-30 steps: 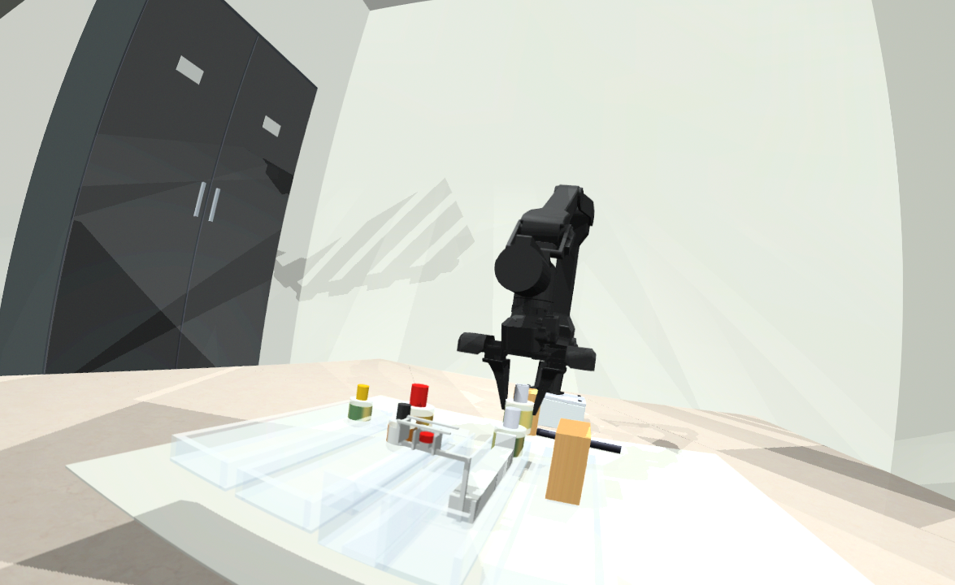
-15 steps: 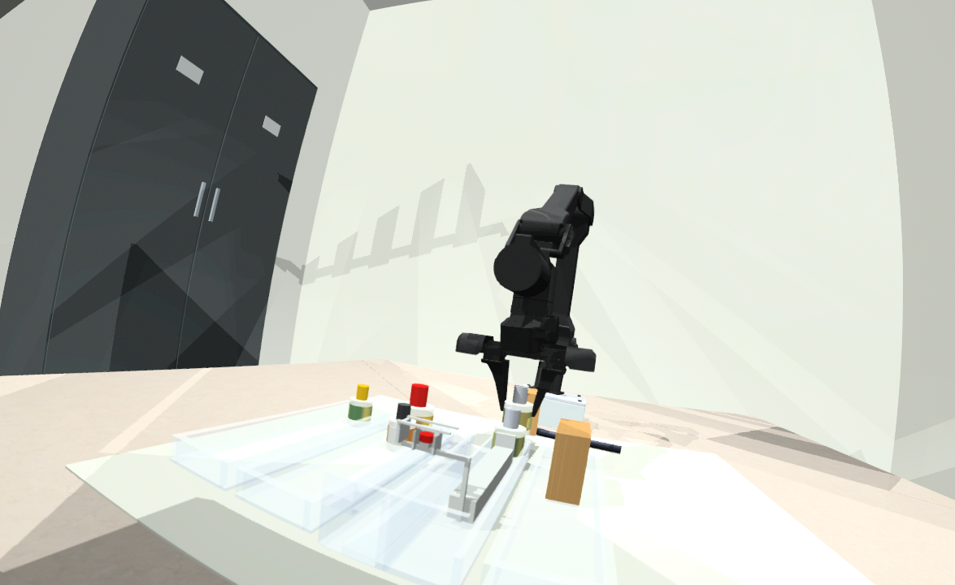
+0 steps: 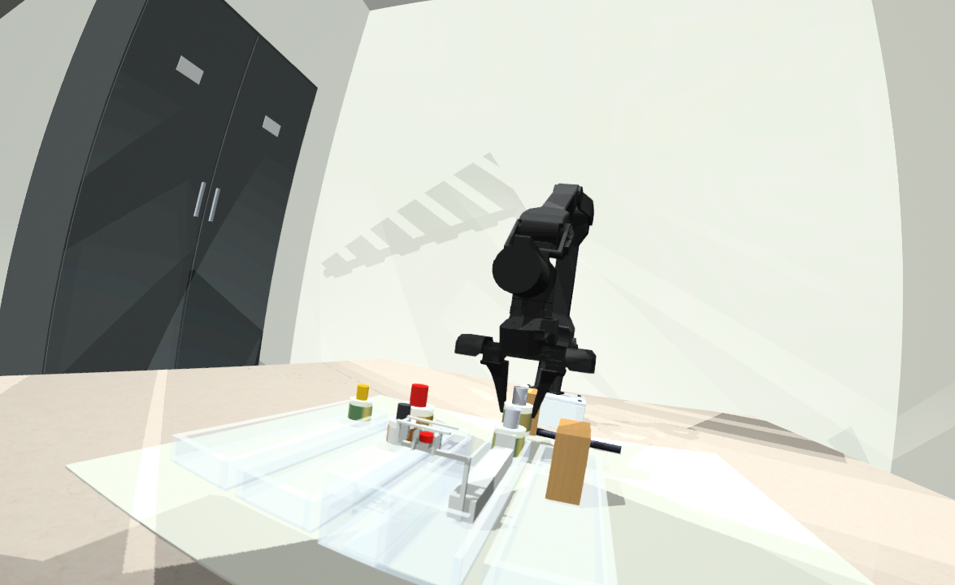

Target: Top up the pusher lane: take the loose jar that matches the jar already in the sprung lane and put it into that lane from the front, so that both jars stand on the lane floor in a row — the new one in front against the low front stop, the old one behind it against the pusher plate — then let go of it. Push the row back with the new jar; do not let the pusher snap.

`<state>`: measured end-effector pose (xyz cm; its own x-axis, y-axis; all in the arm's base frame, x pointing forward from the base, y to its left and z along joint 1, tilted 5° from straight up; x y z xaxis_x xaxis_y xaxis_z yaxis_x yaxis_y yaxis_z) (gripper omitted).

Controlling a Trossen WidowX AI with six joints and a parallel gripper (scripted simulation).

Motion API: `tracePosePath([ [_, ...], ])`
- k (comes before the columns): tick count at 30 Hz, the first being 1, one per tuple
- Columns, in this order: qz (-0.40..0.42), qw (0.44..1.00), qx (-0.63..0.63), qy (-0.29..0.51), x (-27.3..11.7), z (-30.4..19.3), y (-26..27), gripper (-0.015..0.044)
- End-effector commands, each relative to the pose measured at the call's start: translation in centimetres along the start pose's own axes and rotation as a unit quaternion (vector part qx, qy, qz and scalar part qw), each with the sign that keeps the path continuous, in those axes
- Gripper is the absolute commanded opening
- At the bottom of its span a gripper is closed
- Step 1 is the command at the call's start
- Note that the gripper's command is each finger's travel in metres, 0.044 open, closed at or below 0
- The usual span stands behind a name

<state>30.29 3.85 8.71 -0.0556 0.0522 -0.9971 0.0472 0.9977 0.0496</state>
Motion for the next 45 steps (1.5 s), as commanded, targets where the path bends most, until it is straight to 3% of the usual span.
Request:
tracePosePath([
  [1,0.0,1.0,-0.001,-0.01,-0.2,0.6,0.1,0.0],
  [45,0.0,1.0,-0.001,-0.011,-0.4,2.5,0.6,0.0],
])
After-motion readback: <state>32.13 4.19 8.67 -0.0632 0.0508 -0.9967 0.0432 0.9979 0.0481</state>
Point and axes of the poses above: the point midway between the two fingers, 35 mm back from their tips, its own x axis out along the fingers, its own y axis across the jaws, z = x × y, the point moved 6 cm from there along -x, back along the fingers, and after that the axes turned 13 degrees about x, right-handed, at the moved point
